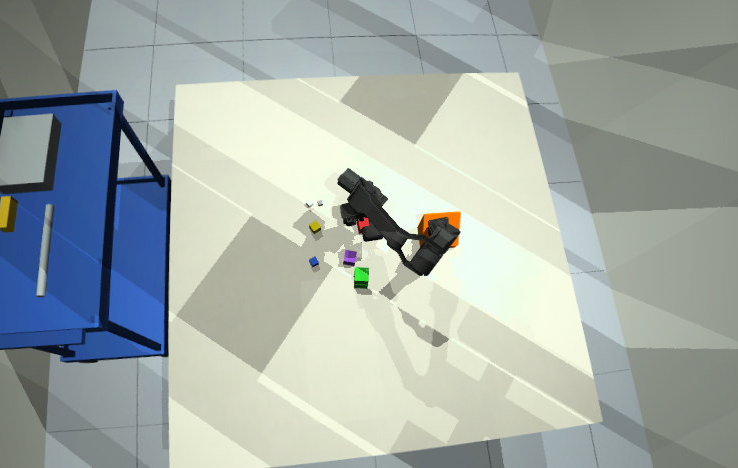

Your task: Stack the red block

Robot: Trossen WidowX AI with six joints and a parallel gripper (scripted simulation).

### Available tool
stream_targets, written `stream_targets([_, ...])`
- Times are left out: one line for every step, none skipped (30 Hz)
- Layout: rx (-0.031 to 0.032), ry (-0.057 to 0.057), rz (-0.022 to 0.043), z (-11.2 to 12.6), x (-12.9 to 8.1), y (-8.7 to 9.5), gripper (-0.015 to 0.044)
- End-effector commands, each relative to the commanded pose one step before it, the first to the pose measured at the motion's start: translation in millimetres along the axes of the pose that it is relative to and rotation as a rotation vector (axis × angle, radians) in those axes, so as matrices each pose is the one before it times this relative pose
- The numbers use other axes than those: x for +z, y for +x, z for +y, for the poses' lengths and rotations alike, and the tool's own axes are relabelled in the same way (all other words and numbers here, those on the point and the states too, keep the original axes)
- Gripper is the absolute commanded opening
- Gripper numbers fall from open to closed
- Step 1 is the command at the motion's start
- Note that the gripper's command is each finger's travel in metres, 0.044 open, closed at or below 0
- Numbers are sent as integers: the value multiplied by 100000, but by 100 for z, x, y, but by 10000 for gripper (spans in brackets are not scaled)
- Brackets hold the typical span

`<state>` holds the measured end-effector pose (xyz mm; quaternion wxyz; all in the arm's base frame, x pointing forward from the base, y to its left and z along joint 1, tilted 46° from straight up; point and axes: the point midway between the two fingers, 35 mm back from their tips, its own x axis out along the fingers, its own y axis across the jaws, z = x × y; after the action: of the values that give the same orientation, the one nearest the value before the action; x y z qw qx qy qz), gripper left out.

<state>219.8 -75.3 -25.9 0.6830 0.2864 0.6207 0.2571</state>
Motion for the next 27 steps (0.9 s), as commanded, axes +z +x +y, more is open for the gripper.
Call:
stream_targets([-155, 265, -1500, -108, 156, 190, 440])
stream_targets([-7, 2, -2, -4, 7, 80, 440])
stream_targets([-9, 2, -3, -6, 9, 107, 440])
stream_targets([-10, 2, -4, -6, 11, 134, 440])
stream_targets([-11, 3, -4, -7, 12, 157, 440])
stream_targets([-10, 2, -4, -6, 12, 166, 440])
stream_targets([-8, 2, -4, -6, 11, 167, 440])
stream_targets([-7, 2, -4, -5, 10, 167, 440])
stream_targets([-5, 1, -4, -4, 9, 167, 440])
stream_targets([-4, 1, -4, -3, 8, 167, 440])
stream_targets([-2, 1, -4, -2, 7, 166, 440])
stream_targets([-1, 0, -4, -1, 6, 166, 440])
stream_targets([1, 0, -4, -1, 5, 166, 440])
stream_targets([2, 0, -3, 0, 4, 165, 440])
stream_targets([4, -1, -3, 1, 3, 165, 440])
stream_targets([6, -1, -3, 2, 2, 165, 440])
stream_targets([7, -1, -3, 3, 1, 164, 440])
stream_targets([9, -1, -3, 3, 0, 164, 440])
stream_targets([10, -2, -2, 4, 0, 163, 440])
stream_targets([12, -2, -2, 5, -1, 163, 440])
stream_targets([13, -2, -2, 6, -2, 163, 440])
stream_targets([15, -2, -2, 6, -3, 162, 440])
stream_targets([16, -3, -1, 7, -4, 162, 440])
stream_targets([18, -3, -1, 8, -5, 161, 440])
stream_targets([19, -3, -1, 9, -6, 161, 440])
stream_targets([21, -3, 0, 9, -7, 161, 440])
stream_targets([22, -4, 0, 10, -8, 160, 440])
